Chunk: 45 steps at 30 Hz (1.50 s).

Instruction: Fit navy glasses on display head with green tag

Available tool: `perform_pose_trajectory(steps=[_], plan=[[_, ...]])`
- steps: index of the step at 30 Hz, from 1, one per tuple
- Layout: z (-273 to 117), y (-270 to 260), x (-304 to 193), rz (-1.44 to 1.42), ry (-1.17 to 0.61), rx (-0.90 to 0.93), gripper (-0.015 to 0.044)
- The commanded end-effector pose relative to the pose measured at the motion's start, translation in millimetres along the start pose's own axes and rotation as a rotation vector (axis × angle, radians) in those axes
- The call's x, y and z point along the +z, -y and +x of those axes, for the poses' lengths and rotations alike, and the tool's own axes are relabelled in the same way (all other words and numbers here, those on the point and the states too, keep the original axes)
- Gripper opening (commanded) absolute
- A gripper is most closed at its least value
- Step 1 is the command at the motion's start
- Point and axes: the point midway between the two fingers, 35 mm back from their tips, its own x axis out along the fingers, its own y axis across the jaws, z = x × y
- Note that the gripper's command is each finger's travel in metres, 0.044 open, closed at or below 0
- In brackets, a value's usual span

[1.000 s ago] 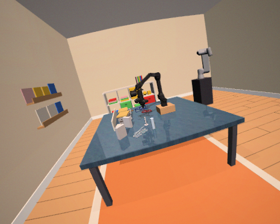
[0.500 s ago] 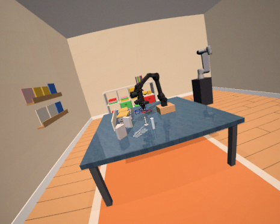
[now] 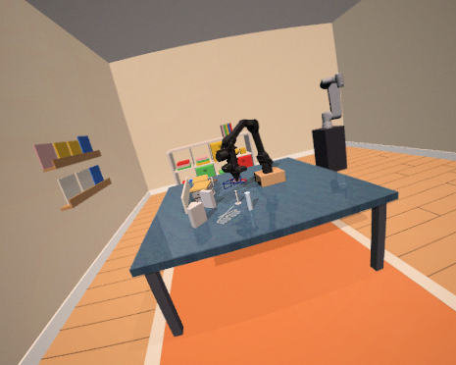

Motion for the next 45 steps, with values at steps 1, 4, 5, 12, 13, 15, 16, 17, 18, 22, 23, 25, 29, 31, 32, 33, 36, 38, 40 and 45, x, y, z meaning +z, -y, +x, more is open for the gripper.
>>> perform_pose_trajectory(steps=[1, 4, 5, 12, 13, 15, 16, 17, 18, 22, 23, 25, 29, 31, 32, 33, 36, 38, 40, 45], plan=[[1, -3, 1, 0.011, -0.001, 0.002, 0.0000], [9, -3, 2, 0.011, -0.001, 0.002, 0.0000], [13, -3, 2, 0.011, -0.001, 0.002, 0.0000], [52, -3, 2, 0.011, -0.001, 0.002, 0.0000], [56, -3, 2, 0.011, -0.001, 0.002, 0.0000], [60, -3, 1, 0.011, -0.001, 0.002, 0.0000], [60, -3, 1, 0.011, -0.001, 0.002, 0.0000], [60, -3, 1, 0.011, -0.001, 0.002, 0.0000], [60, -3, 1, 0.011, -0.001, 0.002, 0.0000], [60, -2, 0, 0.011, -0.001, 0.002, 0.0000], [60, -2, -1, 0.011, -0.001, 0.002, 0.0000], [60, -1, -3, 0.011, -0.001, 0.002, 0.0000], [60, 2, -7, 0.011, -0.002, 0.002, 0.0000], [60, 2, -7, 0.011, -0.002, 0.002, 0.0000], [60, 2, -7, 0.011, -0.002, 0.002, 0.0000], [60, 3, -7, 0.011, -0.002, 0.002, 0.0000], [60, 4, -9, 0.011, -0.002, 0.002, 0.0000], [60, 4, -10, 0.011, -0.002, 0.002, 0.0000], [60, 5, -11, 0.011, -0.002, 0.002, 0.0000], [60, 7, -13, 0.011, -0.002, 0.001, 0.0000]])
